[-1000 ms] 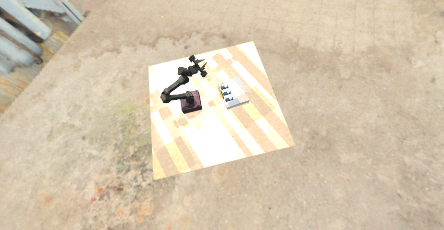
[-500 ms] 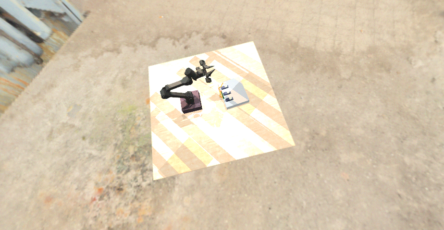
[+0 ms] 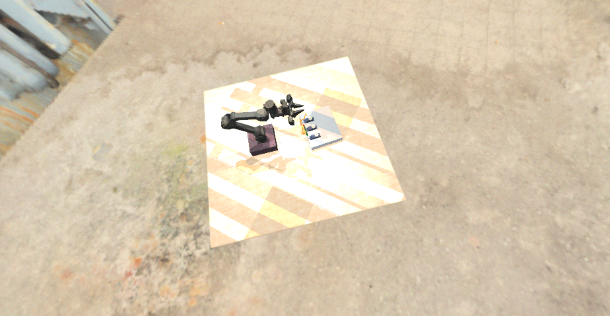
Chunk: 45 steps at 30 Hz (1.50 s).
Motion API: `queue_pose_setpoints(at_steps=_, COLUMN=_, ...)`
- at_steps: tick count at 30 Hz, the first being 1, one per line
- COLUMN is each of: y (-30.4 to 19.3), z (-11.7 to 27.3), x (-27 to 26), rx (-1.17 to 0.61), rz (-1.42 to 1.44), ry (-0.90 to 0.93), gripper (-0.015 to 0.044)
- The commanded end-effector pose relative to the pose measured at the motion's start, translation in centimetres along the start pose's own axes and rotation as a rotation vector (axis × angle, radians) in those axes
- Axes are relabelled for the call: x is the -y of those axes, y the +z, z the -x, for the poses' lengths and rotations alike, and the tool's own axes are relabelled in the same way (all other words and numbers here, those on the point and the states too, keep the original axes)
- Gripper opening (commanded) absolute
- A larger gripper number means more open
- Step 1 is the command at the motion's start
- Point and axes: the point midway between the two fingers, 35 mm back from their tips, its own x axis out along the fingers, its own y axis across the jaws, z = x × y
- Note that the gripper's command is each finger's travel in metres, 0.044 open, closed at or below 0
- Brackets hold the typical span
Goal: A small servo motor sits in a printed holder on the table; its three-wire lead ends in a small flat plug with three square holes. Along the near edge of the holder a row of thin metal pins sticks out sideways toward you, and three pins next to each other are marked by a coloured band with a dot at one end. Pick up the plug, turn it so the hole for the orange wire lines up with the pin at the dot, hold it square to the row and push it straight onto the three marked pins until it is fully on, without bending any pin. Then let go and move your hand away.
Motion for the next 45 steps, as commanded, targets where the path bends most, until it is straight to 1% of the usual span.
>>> queue_pose_setpoints(at_steps=1, y=-2.8, z=-0.3, x=1.9, rx=-0.083, rz=0.102, ry=-0.03, gripper=0.0115)
queue_pose_setpoints(at_steps=6, y=-4.1, z=-1.4, x=1.2, rx=-0.161, rz=0.078, ry=-0.011, gripper=0.0115)
queue_pose_setpoints(at_steps=15, y=-9.2, z=-4.6, x=-1.7, rx=-0.452, rz=0.007, ry=0.043, gripper=0.0115)
queue_pose_setpoints(at_steps=24, y=-14.9, z=-6.1, x=-5.2, rx=-0.756, rz=-0.032, ry=0.075, gripper=0.0115)
queue_pose_setpoints(at_steps=34, y=-21.3, z=-5.7, x=-9.2, rx=-1.09, rz=-0.027, ry=0.076, gripper=0.0115)
queue_pose_setpoints(at_steps=45, y=-27.8, z=-3.1, x=-13.2, rx=-1.444, rz=0.043, ry=0.029, gripper=0.0115)
